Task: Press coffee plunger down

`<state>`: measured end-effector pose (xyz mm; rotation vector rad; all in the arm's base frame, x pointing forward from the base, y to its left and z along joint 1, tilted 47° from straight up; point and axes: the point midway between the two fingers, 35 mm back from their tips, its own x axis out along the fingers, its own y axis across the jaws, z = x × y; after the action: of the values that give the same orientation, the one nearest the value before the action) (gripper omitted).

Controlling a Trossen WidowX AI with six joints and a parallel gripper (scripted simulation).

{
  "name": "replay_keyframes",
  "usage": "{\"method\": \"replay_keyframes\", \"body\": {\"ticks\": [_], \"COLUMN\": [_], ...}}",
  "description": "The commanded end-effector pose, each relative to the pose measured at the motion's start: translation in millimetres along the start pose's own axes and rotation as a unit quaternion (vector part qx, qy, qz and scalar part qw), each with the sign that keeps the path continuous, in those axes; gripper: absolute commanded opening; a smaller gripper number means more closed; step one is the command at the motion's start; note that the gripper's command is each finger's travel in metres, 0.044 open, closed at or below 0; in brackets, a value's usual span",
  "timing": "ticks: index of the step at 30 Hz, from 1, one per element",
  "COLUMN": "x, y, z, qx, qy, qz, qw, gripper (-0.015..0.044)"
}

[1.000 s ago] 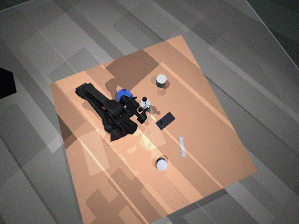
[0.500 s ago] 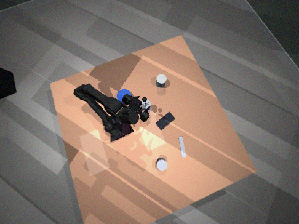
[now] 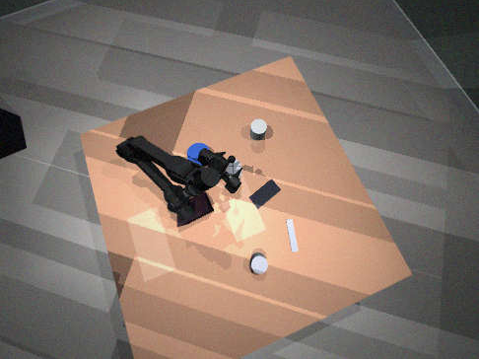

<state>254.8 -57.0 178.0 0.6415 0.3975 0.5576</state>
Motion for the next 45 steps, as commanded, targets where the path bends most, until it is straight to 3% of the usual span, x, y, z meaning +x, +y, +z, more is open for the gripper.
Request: {"method": "replay_keyframes", "body": {"ticks": [1,6,18,45], "x": [1.8,2.9,2.9,17.4], "y": [3.9,7.8,7.8,0.2], "z": [1.5,3.4,3.4,-13.5], "qx": [0.009,0.015,0.015,0.013], "qy": [-0.012,-0.02,-0.02,-0.009], "qz": [0.008,0.015,0.015,0.01], "qw": [1.0,1.0,1.0,1.0], "gripper": [0.044,0.044,0.0125,0.0124]}}
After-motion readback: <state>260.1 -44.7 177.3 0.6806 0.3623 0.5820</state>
